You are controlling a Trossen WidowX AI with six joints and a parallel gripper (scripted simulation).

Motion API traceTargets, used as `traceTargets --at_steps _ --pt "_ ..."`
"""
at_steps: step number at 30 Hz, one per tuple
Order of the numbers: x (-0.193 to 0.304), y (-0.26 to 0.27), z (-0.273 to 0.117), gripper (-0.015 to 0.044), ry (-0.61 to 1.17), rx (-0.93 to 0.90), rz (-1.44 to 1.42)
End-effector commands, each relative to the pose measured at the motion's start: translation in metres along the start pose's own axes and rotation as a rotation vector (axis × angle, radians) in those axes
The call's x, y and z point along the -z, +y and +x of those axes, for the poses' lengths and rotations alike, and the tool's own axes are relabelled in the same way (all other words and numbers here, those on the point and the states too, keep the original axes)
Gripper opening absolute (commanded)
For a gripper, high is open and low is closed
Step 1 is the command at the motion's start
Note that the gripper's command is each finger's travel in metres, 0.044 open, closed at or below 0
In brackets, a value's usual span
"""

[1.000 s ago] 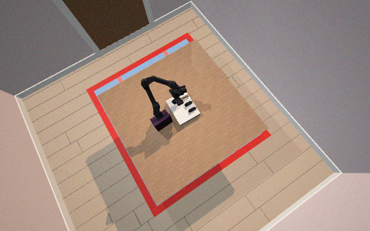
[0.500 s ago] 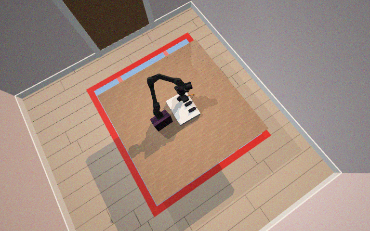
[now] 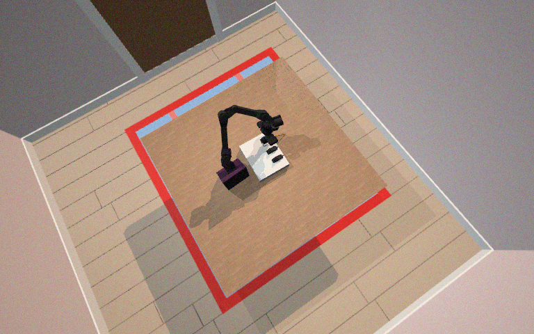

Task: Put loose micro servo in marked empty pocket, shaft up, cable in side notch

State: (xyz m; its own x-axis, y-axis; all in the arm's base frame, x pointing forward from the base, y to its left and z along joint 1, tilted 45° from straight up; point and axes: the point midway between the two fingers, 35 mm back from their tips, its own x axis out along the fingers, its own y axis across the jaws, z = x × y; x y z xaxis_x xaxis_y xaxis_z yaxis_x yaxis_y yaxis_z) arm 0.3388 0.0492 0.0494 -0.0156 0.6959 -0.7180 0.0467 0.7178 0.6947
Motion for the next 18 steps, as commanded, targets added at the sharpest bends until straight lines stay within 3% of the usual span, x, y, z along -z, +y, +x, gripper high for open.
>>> traceTargets --at_steps 1,18 --pt "-0.004 0.001 0.0 0.0 -0.009 -0.004 0.001" --pt "-0.004 0.002 0.017 0.0 -0.009 -0.005 0.001"
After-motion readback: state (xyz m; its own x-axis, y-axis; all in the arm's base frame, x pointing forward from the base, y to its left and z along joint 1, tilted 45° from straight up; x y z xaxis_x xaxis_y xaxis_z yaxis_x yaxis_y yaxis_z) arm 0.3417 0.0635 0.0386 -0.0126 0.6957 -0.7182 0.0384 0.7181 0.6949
